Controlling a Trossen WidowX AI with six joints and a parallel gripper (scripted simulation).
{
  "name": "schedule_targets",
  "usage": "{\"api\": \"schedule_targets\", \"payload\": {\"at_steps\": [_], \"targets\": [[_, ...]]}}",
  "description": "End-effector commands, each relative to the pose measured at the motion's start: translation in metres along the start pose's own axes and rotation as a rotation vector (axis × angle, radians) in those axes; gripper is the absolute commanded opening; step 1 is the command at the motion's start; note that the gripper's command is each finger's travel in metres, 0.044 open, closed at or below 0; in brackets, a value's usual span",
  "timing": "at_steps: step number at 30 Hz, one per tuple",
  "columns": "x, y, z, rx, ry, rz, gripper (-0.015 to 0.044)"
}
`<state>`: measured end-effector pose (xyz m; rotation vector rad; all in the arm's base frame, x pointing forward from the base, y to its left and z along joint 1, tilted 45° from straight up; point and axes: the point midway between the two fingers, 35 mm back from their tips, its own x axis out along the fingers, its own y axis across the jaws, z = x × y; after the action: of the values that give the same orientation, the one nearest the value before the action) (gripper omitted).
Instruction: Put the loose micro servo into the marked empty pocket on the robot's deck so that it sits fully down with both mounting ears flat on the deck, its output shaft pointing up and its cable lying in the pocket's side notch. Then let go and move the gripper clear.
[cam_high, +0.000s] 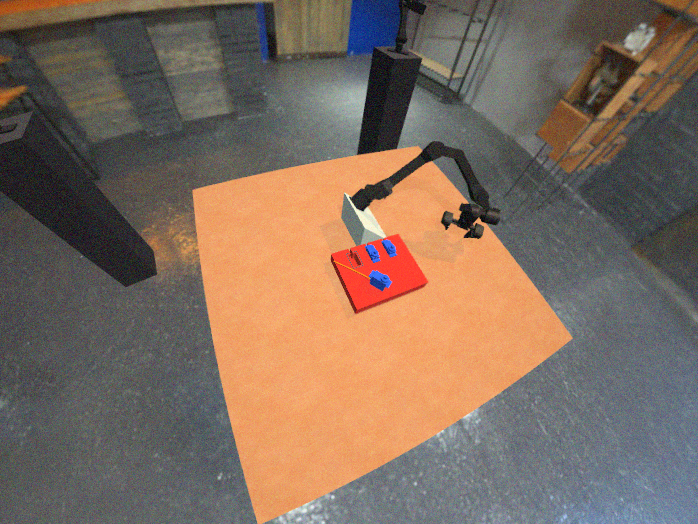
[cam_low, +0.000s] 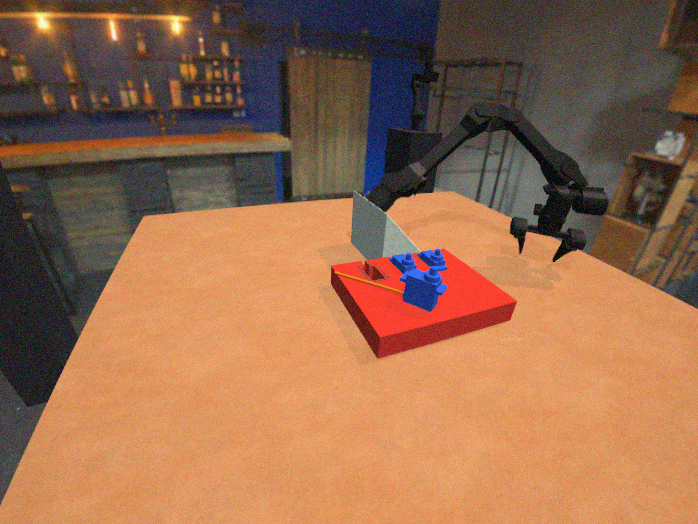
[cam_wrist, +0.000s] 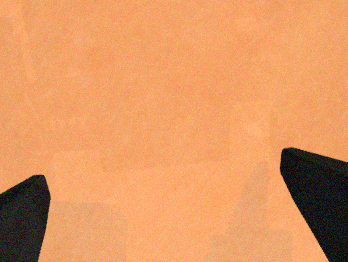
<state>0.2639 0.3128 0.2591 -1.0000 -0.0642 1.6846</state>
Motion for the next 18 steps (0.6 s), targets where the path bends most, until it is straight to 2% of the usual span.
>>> {"api": "schedule_targets", "payload": {"at_steps": [1,18], "targets": [[-0.009,0.000,-0.050,0.136,0.078,-0.004,0.0440],[-0.075,0.039,-0.220,0.665,0.272,-0.046,0.0440]]}}
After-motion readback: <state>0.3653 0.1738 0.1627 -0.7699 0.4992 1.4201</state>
